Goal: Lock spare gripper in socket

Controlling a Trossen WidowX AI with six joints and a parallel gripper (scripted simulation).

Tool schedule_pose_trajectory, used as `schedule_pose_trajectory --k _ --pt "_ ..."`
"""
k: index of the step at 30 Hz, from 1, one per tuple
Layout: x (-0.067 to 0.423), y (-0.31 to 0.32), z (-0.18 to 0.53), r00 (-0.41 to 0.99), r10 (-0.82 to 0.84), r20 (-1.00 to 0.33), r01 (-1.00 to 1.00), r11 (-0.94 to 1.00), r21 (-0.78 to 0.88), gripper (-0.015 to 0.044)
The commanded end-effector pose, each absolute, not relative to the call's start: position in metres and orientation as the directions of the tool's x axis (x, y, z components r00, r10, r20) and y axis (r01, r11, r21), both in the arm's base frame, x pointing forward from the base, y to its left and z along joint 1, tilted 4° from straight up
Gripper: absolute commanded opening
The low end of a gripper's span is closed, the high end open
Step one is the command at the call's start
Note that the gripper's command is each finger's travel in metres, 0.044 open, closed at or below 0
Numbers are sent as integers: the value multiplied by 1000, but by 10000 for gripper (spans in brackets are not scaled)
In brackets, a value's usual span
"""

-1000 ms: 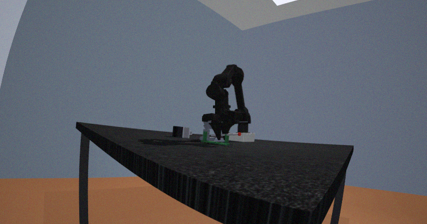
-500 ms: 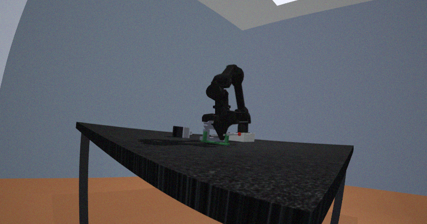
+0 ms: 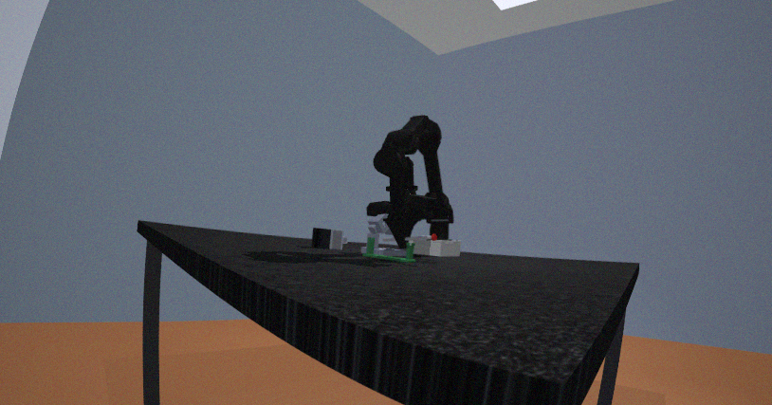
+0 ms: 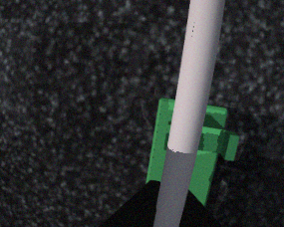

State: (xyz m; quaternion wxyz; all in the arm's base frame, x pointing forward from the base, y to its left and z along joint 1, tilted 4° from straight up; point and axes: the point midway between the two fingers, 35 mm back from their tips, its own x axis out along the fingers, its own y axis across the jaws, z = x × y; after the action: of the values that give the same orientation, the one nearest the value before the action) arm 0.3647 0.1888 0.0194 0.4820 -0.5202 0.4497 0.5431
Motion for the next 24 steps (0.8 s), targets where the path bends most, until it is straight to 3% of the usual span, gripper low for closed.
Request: schedule_pose_trajectory --k 1,24 --pt "365 190 29 9 57 -998 -991 -131 -16 0" --pt "366 176 37 -7 48 -999 -991 -133 1 0"
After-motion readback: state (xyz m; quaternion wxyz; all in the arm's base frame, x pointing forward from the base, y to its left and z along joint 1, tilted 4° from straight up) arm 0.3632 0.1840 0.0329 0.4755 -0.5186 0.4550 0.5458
